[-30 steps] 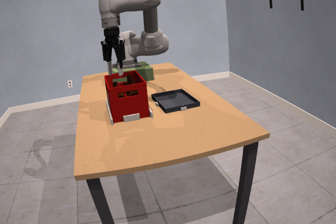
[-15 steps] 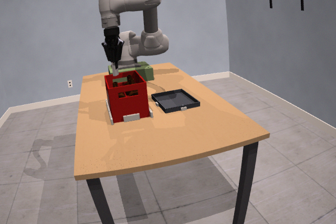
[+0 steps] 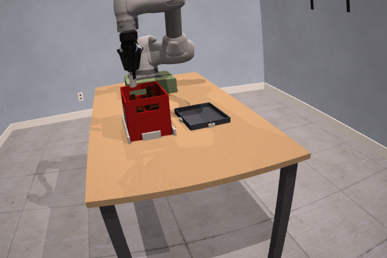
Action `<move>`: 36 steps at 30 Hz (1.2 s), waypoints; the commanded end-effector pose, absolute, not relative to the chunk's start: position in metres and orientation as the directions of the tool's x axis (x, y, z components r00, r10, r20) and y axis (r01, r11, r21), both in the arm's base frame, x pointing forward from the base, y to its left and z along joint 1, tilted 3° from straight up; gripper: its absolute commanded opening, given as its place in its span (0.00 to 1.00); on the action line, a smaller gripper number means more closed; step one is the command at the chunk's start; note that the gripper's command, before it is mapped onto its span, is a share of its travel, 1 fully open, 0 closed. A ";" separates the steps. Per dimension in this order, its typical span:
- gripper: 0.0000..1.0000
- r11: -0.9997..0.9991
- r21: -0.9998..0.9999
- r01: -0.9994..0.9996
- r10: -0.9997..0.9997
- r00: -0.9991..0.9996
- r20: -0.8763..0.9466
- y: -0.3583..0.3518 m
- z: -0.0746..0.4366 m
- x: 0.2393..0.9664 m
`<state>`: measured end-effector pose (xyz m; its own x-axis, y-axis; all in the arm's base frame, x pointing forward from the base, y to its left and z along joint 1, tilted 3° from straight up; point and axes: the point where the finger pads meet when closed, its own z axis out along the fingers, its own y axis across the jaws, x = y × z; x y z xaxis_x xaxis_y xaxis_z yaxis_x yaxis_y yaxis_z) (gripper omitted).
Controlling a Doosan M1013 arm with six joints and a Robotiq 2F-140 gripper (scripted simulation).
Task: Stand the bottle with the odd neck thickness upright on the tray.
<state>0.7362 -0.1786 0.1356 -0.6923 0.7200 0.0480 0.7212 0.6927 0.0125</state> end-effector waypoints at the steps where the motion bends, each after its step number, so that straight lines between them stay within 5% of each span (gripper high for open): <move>1: 0.00 0.693 0.011 0.721 0.720 -0.693 0.045 -0.183 0.139 0.736; 21: 0.00 0.693 0.011 0.721 0.720 -0.693 0.045 -0.176 0.140 0.736; 28: 0.00 0.693 0.011 0.721 0.720 -0.693 0.045 -0.097 0.143 0.739; 36: 0.00 0.693 0.011 0.721 0.720 -0.693 0.045 -0.095 0.143 0.739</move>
